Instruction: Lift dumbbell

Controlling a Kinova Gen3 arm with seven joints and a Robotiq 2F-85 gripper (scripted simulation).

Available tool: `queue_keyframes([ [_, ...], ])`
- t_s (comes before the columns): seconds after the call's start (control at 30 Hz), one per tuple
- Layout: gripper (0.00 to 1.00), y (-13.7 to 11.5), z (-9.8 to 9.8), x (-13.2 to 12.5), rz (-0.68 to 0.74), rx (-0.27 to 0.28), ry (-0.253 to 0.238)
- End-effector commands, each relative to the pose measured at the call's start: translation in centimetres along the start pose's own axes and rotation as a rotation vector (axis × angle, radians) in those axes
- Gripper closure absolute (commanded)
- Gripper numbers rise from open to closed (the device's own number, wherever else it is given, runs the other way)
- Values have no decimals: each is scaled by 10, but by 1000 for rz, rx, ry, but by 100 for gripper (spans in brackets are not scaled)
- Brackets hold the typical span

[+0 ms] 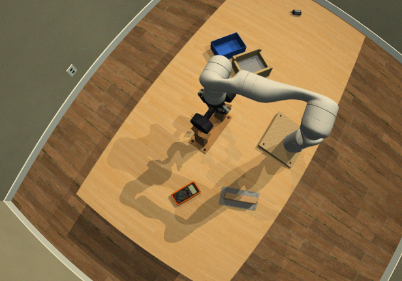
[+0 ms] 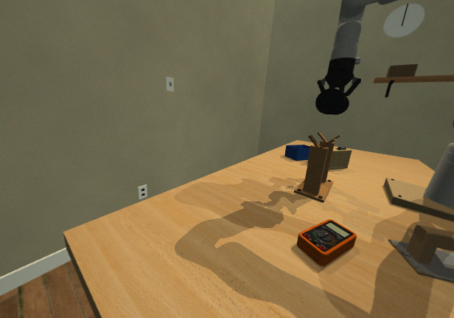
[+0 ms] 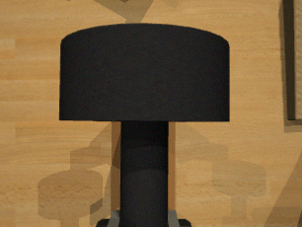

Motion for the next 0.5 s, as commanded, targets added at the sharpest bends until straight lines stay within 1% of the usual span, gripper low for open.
queue_keyframes([
  [0.0, 90, 0, -6, -1, -1, -5, -6],
  [0.47, 90, 0, -12, 0, -1, -5, -6],
])
Point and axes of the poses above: the point where the finger pads meet when closed, its own z axis out along the fingers, its own x axis across the jaws, y = z × x, the point moved 9 cm from there along -z, back along the fingers, and after that the axes turned 11 degrees about z, right-handed, at the moved point
